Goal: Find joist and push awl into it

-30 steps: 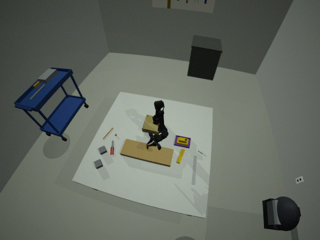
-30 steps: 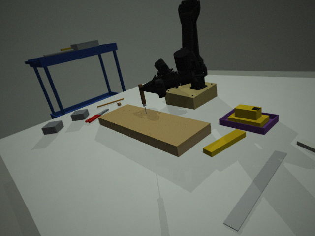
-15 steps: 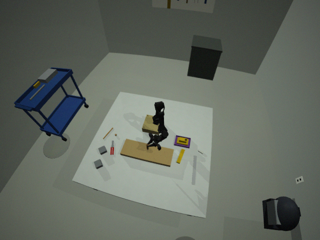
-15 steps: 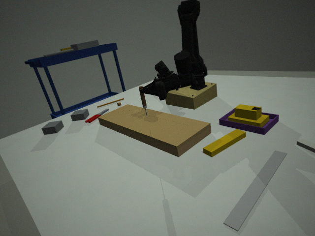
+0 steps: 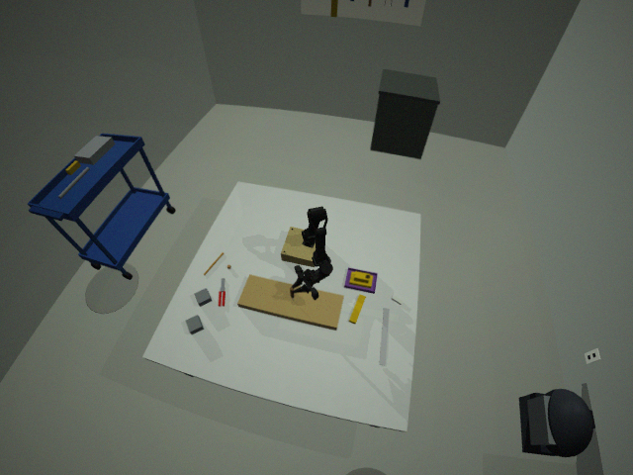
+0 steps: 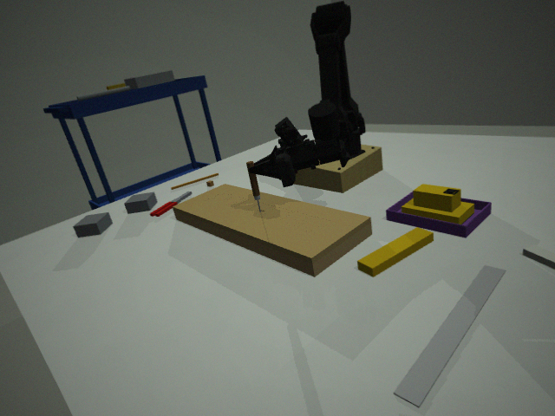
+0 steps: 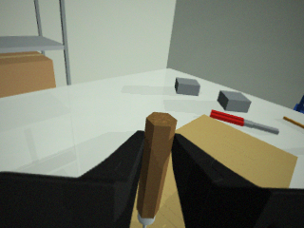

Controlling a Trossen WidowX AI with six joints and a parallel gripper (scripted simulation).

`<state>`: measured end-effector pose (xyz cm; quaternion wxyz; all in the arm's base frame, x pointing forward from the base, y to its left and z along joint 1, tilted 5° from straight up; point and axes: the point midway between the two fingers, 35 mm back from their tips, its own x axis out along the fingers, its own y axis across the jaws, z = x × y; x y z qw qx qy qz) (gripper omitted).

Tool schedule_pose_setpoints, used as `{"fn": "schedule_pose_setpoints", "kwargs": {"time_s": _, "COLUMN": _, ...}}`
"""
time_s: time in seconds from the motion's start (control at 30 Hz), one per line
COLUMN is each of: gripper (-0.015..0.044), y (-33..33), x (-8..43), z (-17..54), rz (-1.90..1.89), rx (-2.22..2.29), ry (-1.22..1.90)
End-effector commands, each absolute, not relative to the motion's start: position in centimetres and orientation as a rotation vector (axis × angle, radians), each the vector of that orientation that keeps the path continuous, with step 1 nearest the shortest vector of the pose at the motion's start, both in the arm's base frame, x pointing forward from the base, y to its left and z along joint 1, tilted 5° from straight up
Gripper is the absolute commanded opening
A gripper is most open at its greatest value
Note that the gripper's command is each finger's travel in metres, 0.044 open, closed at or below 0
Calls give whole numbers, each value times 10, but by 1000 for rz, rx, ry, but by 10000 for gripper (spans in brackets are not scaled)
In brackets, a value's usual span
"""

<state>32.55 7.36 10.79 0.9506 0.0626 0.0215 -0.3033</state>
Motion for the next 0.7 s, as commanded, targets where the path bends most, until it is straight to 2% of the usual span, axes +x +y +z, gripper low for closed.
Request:
{"fn": "schedule_pose_setpoints", "kwargs": {"time_s": 0.0, "gripper": 0, "y": 73, "x": 324, "z": 100, "rz": -620, "rx": 127, "ry": 45}}
{"fn": "schedule_pose_setpoints", "kwargs": {"time_s": 0.67, "gripper": 0, "y": 74, "x": 326, "z": 98, "rz": -617, "rx": 129, "ry": 43}}
